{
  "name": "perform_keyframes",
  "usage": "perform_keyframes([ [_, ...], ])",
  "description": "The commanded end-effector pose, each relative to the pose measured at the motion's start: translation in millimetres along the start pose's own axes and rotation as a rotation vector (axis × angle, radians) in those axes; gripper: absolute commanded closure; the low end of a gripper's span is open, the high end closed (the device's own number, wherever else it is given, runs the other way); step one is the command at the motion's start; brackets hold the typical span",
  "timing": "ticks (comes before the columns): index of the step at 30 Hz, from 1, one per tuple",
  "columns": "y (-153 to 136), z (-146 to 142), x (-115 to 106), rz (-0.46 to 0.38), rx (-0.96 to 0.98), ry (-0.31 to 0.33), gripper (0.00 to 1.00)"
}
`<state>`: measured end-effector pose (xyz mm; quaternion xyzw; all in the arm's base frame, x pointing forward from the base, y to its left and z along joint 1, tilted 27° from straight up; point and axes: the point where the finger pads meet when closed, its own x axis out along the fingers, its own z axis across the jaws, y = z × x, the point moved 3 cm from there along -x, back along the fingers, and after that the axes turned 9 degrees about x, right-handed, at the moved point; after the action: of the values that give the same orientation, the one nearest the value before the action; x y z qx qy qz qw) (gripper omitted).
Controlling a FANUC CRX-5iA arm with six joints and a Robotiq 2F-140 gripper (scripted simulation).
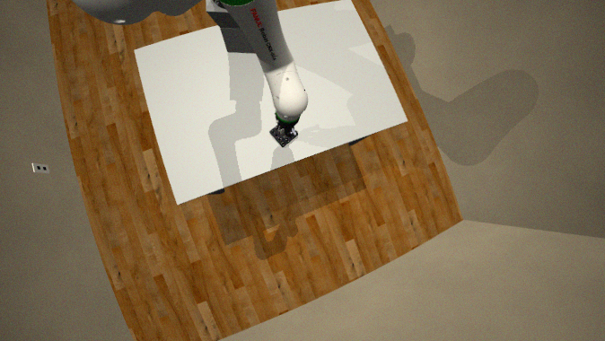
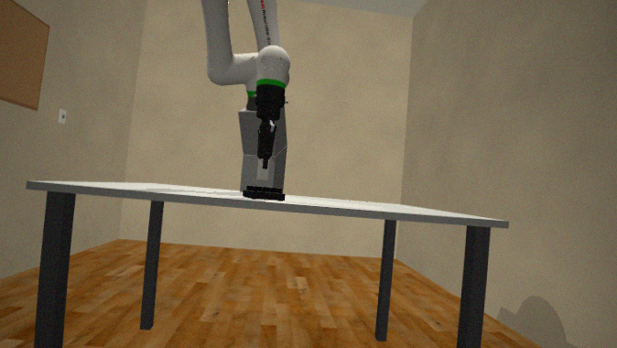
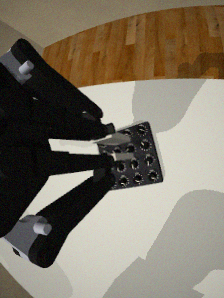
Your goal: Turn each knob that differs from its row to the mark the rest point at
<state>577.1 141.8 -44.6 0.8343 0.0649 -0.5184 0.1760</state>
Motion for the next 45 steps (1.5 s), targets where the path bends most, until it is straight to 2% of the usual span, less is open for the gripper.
perform_keyframes([
  [1,0.1,-1.0,-4.1,0.000,-0.001,-0.007,0.88],
  [24,0.1,-1.0,-7.0,-0.001,-0.048,-0.007,0.88],
  [32,0.1,-1.0,-8.7,-0.001,-0.330,-0.007,0.88],
  [34,0.1,-1.0,-8.7,-0.001,-0.330,-0.007,0.88],
  [36,0.1,-1.0,-9.5,-0.002,-0.457,-0.007,0.88],
  [45,0.1,-0.9,-11.3,-0.003,-0.761,-0.006,0.88],
])
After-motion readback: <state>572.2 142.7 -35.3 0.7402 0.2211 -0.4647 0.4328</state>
